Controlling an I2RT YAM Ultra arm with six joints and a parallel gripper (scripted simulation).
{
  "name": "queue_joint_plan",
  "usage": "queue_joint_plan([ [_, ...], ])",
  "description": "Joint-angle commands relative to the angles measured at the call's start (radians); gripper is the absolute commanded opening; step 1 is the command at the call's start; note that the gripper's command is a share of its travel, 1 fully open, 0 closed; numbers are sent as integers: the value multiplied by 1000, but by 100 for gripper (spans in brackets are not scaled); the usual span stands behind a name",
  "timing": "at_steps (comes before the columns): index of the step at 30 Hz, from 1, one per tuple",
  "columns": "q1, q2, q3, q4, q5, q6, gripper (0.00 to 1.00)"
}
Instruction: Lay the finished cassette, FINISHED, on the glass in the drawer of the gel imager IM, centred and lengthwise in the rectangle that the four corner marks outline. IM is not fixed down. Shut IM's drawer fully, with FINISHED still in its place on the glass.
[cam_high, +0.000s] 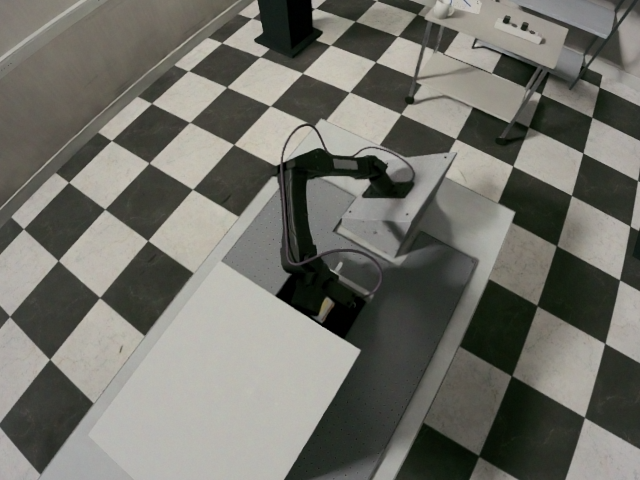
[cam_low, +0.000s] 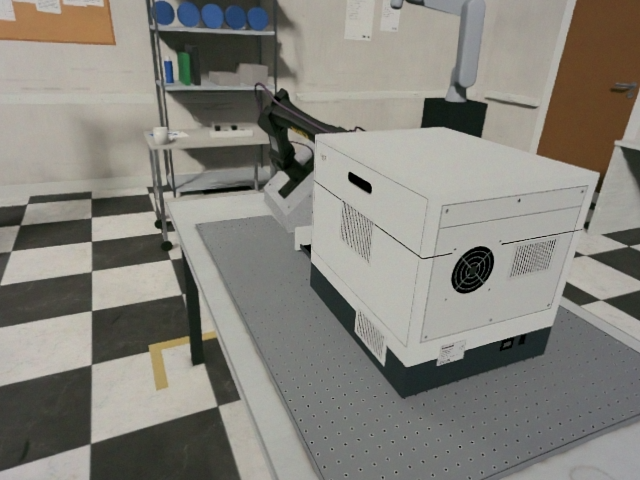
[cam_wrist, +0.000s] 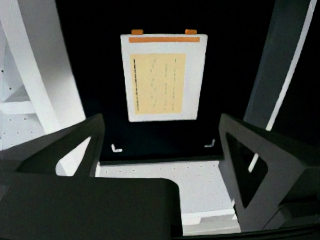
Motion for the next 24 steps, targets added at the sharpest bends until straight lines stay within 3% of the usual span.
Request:
queue_joint_plan([
  [1, 30, -26, 33, -17, -18, 12, 91],
  [2, 30, -26, 33, -17, -18, 12, 91],
  [3, 1, -43, -47, 39, -15, -14, 100],
  [24, 50, -119, -146, 9, -21, 41, 100],
])
